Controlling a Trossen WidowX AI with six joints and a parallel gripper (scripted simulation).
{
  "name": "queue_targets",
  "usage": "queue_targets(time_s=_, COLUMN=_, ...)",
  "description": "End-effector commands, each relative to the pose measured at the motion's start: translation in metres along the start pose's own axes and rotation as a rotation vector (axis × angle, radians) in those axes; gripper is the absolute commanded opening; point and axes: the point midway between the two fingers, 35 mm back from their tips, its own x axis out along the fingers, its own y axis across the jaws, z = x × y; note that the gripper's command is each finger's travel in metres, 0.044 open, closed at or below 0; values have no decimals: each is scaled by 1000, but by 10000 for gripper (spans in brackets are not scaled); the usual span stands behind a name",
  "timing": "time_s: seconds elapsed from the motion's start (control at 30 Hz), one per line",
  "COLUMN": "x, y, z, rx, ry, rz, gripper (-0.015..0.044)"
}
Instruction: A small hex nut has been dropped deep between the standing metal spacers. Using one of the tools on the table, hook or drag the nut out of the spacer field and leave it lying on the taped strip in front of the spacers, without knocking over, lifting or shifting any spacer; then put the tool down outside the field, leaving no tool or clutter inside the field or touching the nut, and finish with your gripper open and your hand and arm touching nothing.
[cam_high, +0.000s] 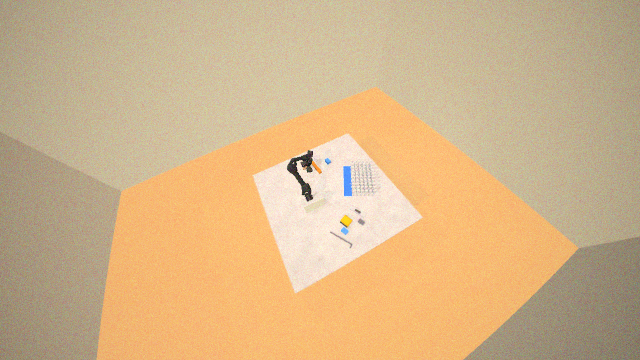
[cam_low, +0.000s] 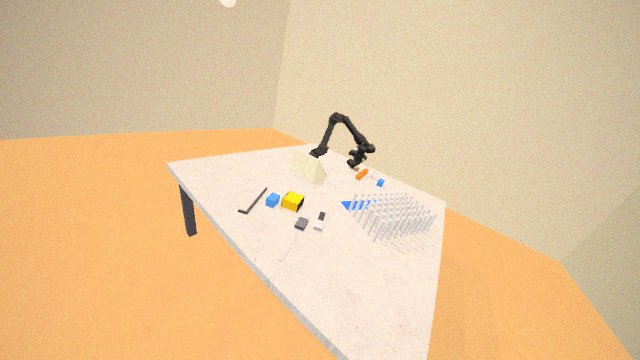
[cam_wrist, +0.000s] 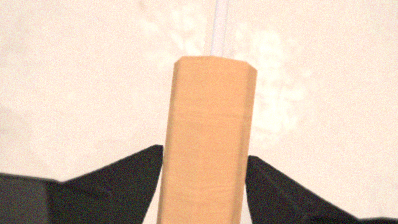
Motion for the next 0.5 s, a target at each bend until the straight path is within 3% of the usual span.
queue_targets(time_s=0.0, x=0, y=0, z=0, rx=0, ry=0, rz=0, gripper=53)
queue_targets(time_s=0.47, x=0, y=0, z=0, rx=0, ry=0, rz=0, gripper=420)
